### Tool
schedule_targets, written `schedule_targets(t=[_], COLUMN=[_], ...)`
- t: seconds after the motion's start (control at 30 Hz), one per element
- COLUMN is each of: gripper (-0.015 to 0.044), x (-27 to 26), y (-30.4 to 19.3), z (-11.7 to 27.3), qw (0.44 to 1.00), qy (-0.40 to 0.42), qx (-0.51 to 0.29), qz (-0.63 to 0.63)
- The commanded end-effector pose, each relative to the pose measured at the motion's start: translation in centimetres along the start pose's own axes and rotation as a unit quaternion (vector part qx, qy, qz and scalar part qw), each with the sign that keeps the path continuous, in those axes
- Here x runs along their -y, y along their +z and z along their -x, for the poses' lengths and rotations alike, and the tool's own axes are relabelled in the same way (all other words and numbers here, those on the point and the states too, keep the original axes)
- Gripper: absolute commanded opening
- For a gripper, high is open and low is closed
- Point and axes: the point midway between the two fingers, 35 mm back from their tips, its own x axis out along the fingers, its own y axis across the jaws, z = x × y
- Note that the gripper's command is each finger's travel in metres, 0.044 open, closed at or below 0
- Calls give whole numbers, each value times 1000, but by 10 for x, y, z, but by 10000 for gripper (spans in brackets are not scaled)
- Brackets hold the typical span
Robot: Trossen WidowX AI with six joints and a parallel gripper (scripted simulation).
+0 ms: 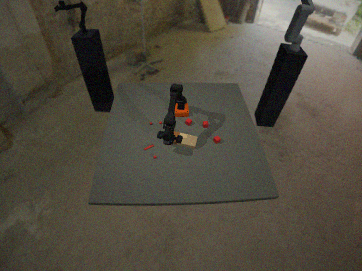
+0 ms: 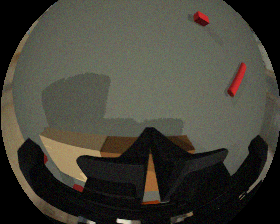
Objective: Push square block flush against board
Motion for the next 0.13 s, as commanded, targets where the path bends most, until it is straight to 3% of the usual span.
schedule_targets(t=[0.0,0.1], gripper=[0,0], x=[0,0], y=[-1,4], z=[-2,-2], qw=[1000,1000], qy=[1,1], qx=[-5,-5], qz=[1,1])
